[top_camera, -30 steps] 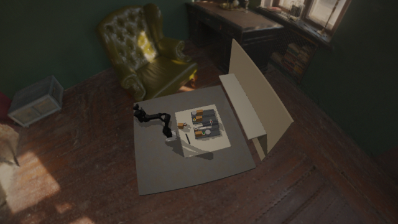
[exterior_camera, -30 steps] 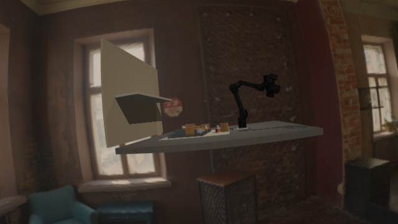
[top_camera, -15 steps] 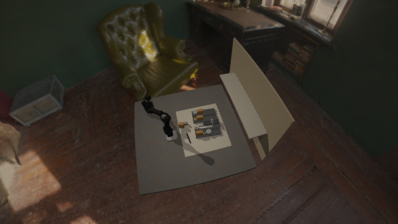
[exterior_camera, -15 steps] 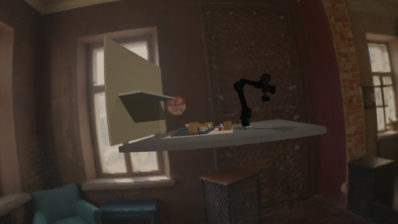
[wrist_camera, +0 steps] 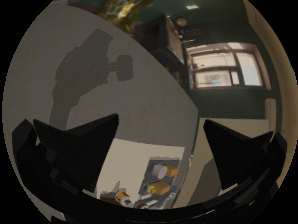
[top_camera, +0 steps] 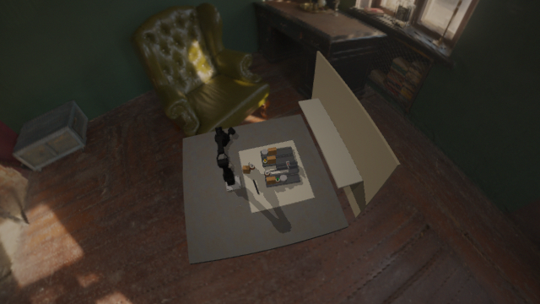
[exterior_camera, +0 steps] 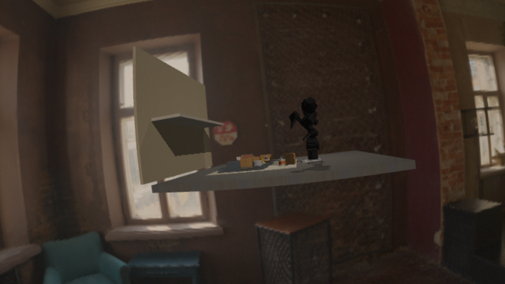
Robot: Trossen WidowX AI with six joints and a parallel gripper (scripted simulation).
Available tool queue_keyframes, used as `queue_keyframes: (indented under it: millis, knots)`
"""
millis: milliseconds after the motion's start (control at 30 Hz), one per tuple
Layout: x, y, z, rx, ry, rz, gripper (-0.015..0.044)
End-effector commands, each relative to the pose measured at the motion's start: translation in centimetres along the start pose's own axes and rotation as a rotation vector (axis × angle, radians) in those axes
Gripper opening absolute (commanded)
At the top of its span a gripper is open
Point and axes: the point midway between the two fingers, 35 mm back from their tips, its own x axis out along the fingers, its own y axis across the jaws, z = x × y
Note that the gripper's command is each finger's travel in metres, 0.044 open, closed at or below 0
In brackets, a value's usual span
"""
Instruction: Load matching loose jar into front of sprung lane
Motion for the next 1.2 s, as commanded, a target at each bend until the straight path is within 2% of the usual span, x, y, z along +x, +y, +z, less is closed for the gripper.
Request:
queue_keyframes:
  millis: [0, 267, 467, 633, 967, 1167]
  knots:
    - [2.0, -1.3, -5.2, 0.238, 0.157, 0.069, 0.044]
    - [2.5, -2.2, -17.0, 0.866, 0.539, 0.172, 0.044]
    - [0.0, -1.2, -24.0, 1.364, 0.817, 0.186, 0.044]
    - [-3.1, 0.0, -27.8, 1.783, 1.035, 0.166, 0.044]
    - [-3.2, -0.3, -28.7, 1.84, 1.064, 0.16, 0.044]
    - [-2.1, 1.1, -29.3, 1.84, 1.064, 0.16, 0.044]
